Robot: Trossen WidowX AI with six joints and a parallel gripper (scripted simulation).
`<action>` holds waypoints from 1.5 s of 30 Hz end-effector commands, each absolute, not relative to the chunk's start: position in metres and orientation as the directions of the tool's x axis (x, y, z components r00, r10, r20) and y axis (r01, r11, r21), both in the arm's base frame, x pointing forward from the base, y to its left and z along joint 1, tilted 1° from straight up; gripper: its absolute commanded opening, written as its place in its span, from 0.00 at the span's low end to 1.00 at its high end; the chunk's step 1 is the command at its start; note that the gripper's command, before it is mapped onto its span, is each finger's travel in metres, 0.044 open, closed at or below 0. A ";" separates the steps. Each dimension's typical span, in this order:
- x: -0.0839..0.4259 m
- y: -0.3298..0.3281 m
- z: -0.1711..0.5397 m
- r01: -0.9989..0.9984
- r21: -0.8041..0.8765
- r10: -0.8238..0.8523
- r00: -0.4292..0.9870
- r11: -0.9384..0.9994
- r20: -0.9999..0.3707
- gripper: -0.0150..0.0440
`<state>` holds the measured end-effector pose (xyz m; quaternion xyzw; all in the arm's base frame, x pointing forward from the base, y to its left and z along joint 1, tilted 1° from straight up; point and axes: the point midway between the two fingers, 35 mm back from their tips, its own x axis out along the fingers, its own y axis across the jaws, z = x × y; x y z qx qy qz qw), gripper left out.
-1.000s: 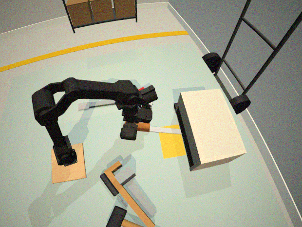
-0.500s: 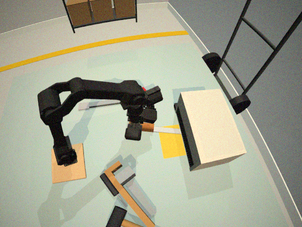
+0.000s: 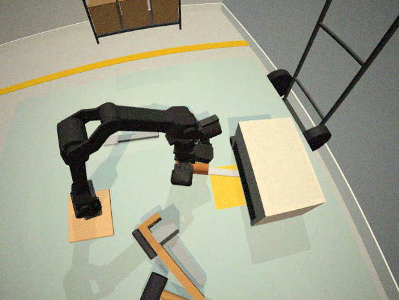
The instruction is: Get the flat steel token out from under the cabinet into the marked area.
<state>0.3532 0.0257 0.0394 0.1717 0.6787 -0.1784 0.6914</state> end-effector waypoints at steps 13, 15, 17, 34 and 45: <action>0.371 0.016 0.041 0.478 -0.003 -0.015 0.022 0.878 -1.000 0.25; 0.373 0.015 0.041 0.478 -0.003 -0.015 0.022 0.878 -1.000 0.25; 0.375 0.014 0.041 0.478 -0.003 -0.015 0.022 0.878 -1.000 0.25; 0.390 0.006 0.041 0.478 -0.003 -0.016 0.023 0.878 -1.000 0.25; 0.400 0.001 0.042 0.478 -0.003 -0.016 0.024 0.878 -1.000 0.25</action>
